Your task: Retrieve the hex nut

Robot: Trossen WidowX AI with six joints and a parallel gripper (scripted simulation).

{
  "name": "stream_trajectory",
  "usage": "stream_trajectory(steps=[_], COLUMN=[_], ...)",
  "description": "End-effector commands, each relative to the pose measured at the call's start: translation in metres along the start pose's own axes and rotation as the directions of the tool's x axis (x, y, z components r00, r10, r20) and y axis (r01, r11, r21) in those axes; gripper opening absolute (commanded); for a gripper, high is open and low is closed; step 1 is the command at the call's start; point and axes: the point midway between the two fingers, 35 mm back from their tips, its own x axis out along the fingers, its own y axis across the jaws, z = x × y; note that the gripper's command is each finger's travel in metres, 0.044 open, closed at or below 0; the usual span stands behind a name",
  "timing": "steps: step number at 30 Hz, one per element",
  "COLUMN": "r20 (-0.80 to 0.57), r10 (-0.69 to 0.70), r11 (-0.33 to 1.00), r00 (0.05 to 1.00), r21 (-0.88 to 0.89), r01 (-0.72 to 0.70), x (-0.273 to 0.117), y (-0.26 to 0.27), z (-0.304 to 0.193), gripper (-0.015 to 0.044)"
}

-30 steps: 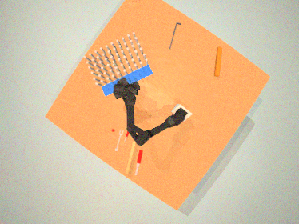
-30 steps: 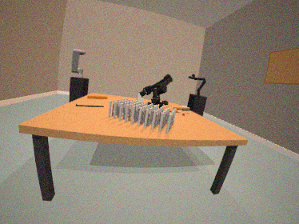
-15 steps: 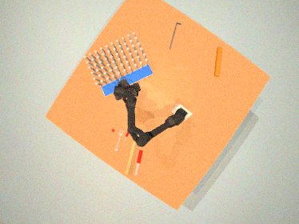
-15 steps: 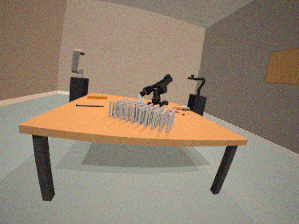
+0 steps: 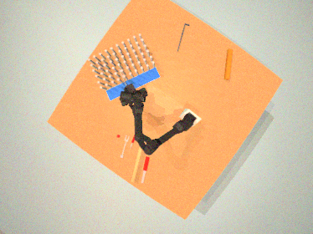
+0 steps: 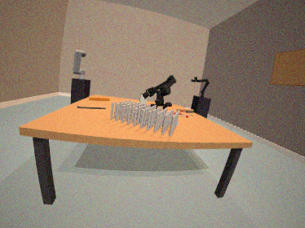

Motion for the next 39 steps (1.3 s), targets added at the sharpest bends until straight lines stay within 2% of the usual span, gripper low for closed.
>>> stream_trajectory(steps=[1,39], r20=[0.002,0.000], r10=[0.000,-0.001], r11=[1.000,1.000], r00=[1.000,1.000], r21=[0.005,0.006], r01=[0.000,0.001], x=[-0.002,-0.008], y=[0.000,0.000], z=[-0.004,-0.027], gripper=[0.0000,0.0000])
